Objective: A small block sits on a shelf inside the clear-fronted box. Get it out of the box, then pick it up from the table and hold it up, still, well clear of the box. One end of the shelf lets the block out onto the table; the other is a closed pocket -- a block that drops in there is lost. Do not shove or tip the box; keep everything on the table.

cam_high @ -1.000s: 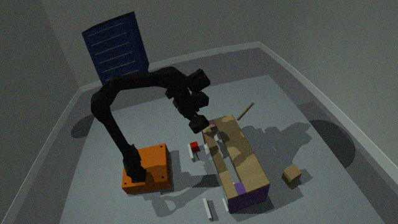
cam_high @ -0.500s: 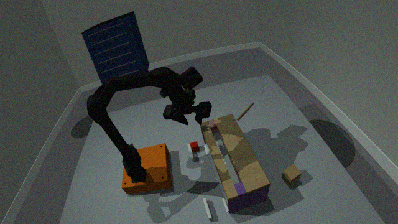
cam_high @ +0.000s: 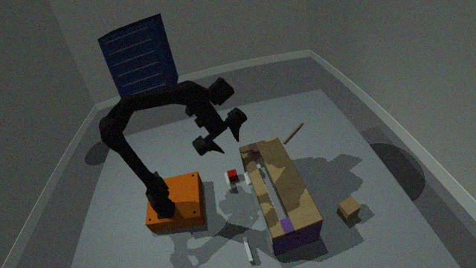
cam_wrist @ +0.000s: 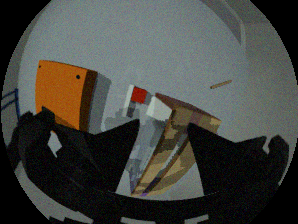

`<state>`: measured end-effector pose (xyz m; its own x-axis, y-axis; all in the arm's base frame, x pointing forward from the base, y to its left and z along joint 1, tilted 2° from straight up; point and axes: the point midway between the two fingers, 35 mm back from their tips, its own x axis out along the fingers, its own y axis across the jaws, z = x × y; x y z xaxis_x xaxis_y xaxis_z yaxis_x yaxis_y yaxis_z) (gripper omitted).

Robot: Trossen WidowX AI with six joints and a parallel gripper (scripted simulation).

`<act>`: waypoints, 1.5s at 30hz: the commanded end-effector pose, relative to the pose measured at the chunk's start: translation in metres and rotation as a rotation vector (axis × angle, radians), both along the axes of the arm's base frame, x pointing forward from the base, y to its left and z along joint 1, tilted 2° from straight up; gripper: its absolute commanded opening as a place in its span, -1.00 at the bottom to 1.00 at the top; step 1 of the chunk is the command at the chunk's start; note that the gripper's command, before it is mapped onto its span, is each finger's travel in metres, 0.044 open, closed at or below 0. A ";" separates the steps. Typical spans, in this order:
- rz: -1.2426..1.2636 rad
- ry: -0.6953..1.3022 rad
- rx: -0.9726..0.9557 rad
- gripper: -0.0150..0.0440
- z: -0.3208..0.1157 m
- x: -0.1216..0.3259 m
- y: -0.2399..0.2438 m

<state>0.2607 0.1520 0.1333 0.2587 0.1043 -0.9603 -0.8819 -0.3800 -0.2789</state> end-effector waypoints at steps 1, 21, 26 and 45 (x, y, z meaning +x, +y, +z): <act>0.852 -0.174 -0.317 0.47 0.001 -0.009 0.004; 1.212 -0.224 -0.459 0.47 0.003 -0.011 0.006; 1.212 -0.224 -0.459 0.47 0.003 -0.011 0.006; 1.212 -0.223 -0.459 0.47 -0.092 -0.012 0.003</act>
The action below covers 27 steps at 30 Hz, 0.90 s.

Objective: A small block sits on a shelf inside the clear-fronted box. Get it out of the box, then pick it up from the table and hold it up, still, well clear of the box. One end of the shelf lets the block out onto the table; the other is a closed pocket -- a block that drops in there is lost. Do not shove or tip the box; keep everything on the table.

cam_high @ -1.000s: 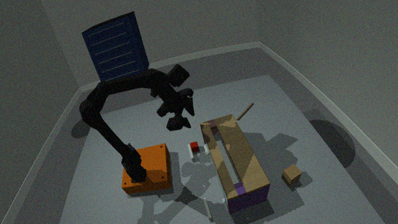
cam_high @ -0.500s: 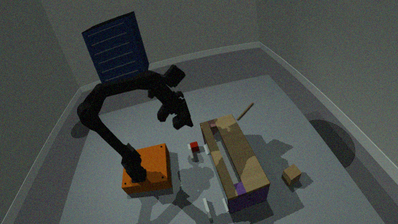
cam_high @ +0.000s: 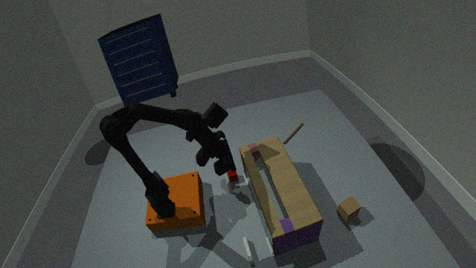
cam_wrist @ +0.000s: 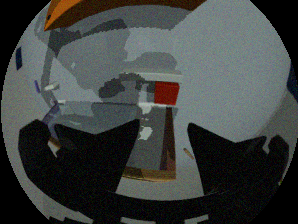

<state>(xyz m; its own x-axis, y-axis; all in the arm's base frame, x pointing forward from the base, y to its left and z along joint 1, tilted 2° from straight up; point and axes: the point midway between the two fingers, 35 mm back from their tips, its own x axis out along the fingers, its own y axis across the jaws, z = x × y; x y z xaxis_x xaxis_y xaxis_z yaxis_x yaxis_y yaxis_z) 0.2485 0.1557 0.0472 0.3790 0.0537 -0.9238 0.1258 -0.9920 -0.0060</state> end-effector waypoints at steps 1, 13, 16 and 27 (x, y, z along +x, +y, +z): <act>0.006 -0.012 0.003 0.47 -0.007 0.001 0.000; 0.003 -0.010 0.004 0.47 -0.026 0.001 0.001; 0.002 -0.009 0.005 0.47 -0.031 0.001 0.001; 0.001 -0.008 0.005 0.47 -0.049 0.000 0.001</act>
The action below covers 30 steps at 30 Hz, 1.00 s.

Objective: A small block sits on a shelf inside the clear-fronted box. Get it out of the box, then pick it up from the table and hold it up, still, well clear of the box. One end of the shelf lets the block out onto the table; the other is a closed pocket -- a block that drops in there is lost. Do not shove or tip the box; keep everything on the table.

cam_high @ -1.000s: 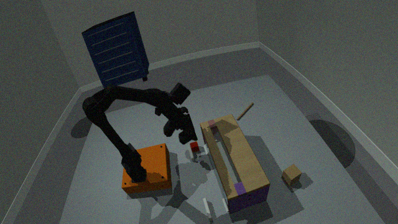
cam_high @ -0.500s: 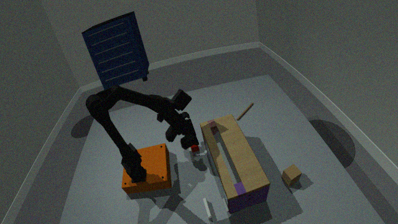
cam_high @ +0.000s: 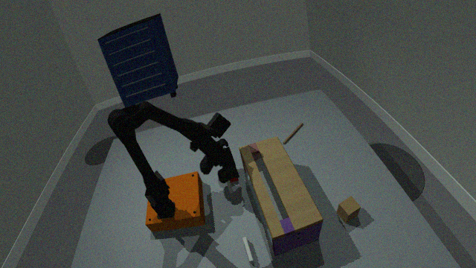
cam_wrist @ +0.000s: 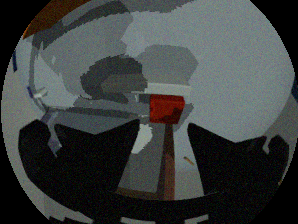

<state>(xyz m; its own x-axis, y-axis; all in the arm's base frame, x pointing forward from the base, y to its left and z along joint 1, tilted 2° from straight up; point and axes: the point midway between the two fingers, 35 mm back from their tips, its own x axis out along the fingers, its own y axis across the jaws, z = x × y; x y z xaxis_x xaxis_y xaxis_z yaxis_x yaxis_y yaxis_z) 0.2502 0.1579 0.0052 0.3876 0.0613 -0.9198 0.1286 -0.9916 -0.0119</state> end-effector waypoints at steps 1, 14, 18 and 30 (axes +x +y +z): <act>-0.001 0.001 -0.002 0.47 -0.008 -0.002 -0.001; 0.003 -0.002 -0.004 0.39 -0.024 -0.003 -0.002; 0.003 -0.002 -0.004 0.03 -0.024 -0.003 -0.002; 0.003 -0.001 -0.003 -0.49 0.001 -0.001 0.000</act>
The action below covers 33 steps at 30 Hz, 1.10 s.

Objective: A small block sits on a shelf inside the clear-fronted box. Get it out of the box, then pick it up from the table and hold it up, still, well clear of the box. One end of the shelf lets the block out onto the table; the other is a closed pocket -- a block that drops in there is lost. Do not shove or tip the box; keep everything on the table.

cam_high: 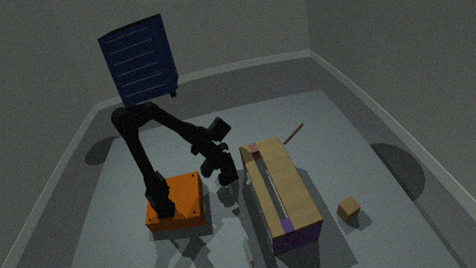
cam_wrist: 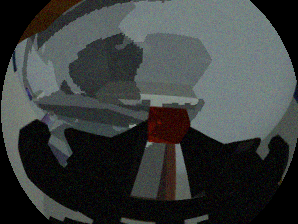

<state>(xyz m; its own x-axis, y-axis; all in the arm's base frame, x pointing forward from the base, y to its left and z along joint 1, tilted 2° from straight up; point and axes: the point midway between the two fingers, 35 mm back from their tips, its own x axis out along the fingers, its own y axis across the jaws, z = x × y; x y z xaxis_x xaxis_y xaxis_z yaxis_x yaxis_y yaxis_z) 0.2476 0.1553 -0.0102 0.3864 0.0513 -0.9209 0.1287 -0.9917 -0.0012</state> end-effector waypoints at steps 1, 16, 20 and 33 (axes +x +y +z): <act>0.003 -0.002 0.008 -0.49 0.022 0.002 0.003; 0.084 -0.010 0.009 -0.49 0.072 -0.001 0.001; 0.177 -0.025 0.008 -0.49 0.093 -0.006 0.001; 0.461 -0.093 -0.004 -0.49 0.154 -0.028 -0.009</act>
